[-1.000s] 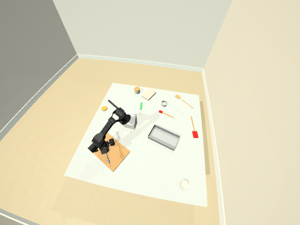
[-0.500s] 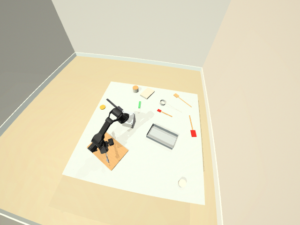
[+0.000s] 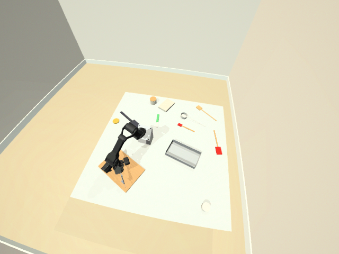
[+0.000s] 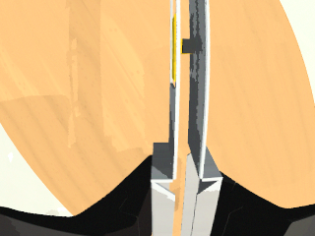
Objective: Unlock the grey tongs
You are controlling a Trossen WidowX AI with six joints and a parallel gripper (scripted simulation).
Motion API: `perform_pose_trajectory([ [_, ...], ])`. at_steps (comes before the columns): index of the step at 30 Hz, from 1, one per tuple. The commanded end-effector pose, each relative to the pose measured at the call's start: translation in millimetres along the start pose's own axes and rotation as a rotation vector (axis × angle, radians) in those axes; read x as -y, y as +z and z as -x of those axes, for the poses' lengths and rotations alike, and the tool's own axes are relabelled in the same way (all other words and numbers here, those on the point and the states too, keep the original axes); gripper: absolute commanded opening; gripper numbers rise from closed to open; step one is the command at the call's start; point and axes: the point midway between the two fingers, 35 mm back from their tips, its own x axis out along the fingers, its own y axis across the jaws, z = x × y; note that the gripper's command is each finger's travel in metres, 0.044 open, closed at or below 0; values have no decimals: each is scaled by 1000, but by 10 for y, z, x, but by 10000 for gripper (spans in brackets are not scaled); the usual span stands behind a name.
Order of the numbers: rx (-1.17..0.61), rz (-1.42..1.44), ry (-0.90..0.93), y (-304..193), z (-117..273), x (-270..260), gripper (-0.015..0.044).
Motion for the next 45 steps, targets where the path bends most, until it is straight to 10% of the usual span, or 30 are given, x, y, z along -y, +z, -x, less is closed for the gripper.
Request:
perform_pose_trajectory([
  [1,-4,-3,4,-13,-80,-30,-150],
  [8,-4,-4,4,-13,-102,-36,-150],
  [30,0,-1,3,-4,-83,-26,427],
  [45,-1,-5,8,915,487,84,440],
])
